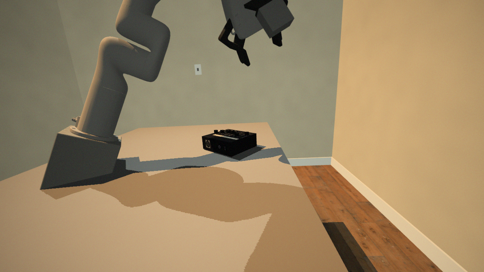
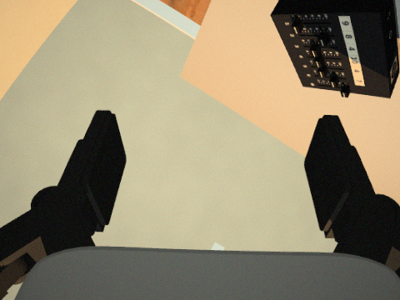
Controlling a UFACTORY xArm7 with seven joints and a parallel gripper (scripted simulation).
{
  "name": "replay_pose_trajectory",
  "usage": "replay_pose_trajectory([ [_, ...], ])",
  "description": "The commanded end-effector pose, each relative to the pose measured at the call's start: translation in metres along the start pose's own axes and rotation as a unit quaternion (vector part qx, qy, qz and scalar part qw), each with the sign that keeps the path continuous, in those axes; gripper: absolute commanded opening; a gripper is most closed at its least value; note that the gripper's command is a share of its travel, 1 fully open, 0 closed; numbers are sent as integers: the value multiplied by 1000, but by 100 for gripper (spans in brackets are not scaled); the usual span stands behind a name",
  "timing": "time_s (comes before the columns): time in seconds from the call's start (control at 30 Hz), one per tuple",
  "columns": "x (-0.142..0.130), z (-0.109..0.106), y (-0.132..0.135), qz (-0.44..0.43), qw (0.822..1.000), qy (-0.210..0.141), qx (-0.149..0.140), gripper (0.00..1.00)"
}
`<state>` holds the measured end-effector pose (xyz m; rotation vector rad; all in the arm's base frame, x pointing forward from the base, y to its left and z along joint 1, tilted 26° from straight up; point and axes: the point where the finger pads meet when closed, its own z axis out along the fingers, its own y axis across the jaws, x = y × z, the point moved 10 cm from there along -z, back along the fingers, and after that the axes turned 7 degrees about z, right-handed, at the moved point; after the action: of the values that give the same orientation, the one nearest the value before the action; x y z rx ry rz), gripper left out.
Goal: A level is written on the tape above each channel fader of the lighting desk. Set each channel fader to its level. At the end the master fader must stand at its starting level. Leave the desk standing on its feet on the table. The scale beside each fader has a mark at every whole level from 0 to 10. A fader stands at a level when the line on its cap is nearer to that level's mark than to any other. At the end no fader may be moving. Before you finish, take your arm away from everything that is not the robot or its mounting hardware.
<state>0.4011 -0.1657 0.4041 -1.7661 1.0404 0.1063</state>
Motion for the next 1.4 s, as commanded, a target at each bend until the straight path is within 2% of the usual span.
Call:
replay_pose_trajectory([
  [0.0, -22, 22, -10, 10, 1000, 6, -24, 100],
  [0.27, -22, 22, -10, 10, 1000, 6, -24, 100],
  [0.3, -45, 46, -15, 27, 998, 16, -49, 100],
  [0.67, -45, 46, -15, 27, 998, 16, -49, 100],
  [0.7, -66, 69, -17, 44, 996, 29, -72, 100],
  [0.8, -66, 69, -17, 44, 996, 29, -72, 100],
  [0.83, -86, 90, -15, 60, 993, 45, -94, 100],
  [0.87, -86, 90, -15, 60, 993, 45, -94, 100],
  [0.9, -105, 110, -12, 75, 989, 62, -112, 100],
  [0.93, -105, 110, -12, 75, 989, 62, -112, 100],
  [0.97, -121, 127, -6, 89, 984, 81, -129, 100],
  [1.0, -121, 127, -6, 89, 984, 81, -129, 100],
  [1.03, -136, 143, 0, 102, 979, 101, -142, 100],
  [1.07, -136, 143, 0, 102, 979, 101, -142, 100],
  [1.1, -149, 157, 8, 114, 974, 122, -153, 100],
  [1.2, -149, 157, 8, 114, 974, 122, -153, 100],
  [1.27, -170, 179, 25, 135, 963, 162, -167, 100],
  [1.37, -178, 187, 33, 143, 958, 182, -171, 100],
])
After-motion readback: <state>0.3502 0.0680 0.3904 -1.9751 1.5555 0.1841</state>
